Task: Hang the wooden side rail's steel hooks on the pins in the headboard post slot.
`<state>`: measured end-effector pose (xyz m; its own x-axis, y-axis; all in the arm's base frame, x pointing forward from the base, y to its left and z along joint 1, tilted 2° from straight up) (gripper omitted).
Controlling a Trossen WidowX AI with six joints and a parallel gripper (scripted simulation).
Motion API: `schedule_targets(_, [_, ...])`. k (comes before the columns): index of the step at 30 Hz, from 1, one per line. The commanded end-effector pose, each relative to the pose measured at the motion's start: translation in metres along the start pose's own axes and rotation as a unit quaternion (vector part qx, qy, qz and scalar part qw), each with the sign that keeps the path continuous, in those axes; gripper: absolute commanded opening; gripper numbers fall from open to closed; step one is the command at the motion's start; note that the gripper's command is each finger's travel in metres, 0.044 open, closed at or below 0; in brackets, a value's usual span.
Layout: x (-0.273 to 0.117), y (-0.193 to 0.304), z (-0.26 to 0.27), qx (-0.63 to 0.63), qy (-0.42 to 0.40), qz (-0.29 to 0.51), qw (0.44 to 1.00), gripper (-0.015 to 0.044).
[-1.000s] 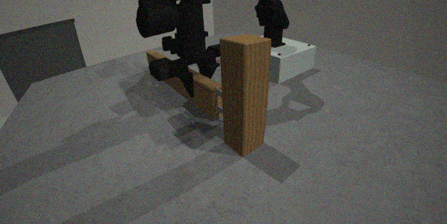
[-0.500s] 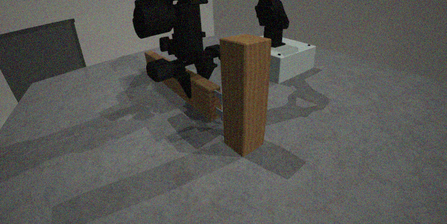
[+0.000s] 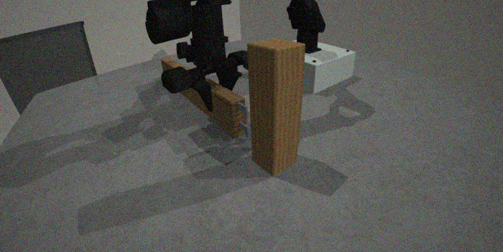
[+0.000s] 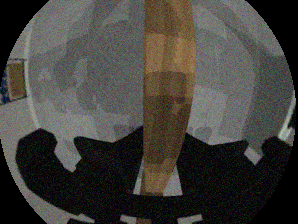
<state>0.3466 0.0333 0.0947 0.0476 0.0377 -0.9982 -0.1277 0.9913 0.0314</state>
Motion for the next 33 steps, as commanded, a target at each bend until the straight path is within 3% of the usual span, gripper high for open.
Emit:
schedule_targets(1, [-0.0002,-0.0006,0.0057,-0.007,-0.005,-0.003,1.0,0.0])
schedule_targets(33, [-0.0032,0.0003,0.0003,-0.007,-0.005,-0.002,1.0,0.0])
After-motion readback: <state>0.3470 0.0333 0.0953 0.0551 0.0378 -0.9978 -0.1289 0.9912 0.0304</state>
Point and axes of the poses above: the point midway between the two fingers, 35 mm back from their tips, its own x axis out along the fingers, its own z axis across the jaws, y = z × x, the point moved 10 cm from there along -x, back along the fingers, and after that the axes turned 9 degrees about -x, right-handed, at the moved point
